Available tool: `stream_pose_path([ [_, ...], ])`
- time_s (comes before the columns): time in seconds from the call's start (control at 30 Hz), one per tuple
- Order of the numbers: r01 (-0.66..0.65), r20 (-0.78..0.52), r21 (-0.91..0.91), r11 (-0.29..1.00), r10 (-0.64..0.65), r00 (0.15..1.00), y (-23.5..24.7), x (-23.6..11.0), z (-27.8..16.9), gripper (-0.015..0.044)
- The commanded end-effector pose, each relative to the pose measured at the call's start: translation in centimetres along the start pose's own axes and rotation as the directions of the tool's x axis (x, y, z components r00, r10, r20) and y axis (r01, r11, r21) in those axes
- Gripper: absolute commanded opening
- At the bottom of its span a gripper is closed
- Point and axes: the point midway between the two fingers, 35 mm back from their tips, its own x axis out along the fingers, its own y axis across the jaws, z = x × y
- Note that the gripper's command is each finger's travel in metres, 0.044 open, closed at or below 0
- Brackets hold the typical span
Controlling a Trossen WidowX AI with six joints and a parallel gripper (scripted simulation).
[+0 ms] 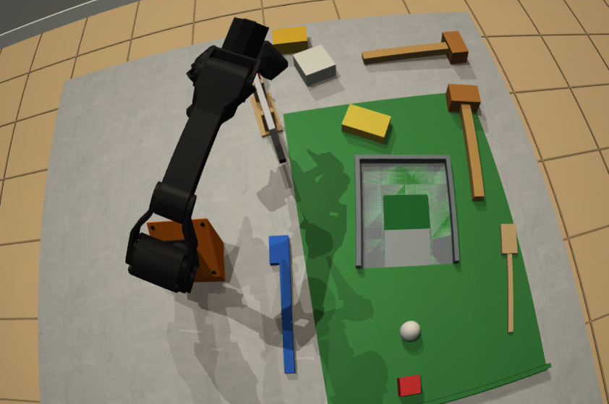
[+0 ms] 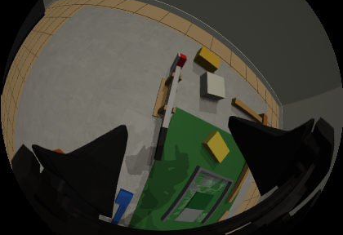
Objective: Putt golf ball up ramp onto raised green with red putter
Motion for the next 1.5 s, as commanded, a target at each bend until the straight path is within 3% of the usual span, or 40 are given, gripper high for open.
stream_pose_path([
  [0.0,-0.071,-0.125,0.183,0.980,0.095,0.988,0.0,5.2,-3.9,0.0440],
  [0.17,-0.101,-0.257,0.404,0.909,0.218,0.941,0.9,11.0,-9.4,0.0440],
  [1.47,-0.100,-0.265,0.412,0.906,0.224,0.938,3.0,16.3,-13.3,0.0440],
])
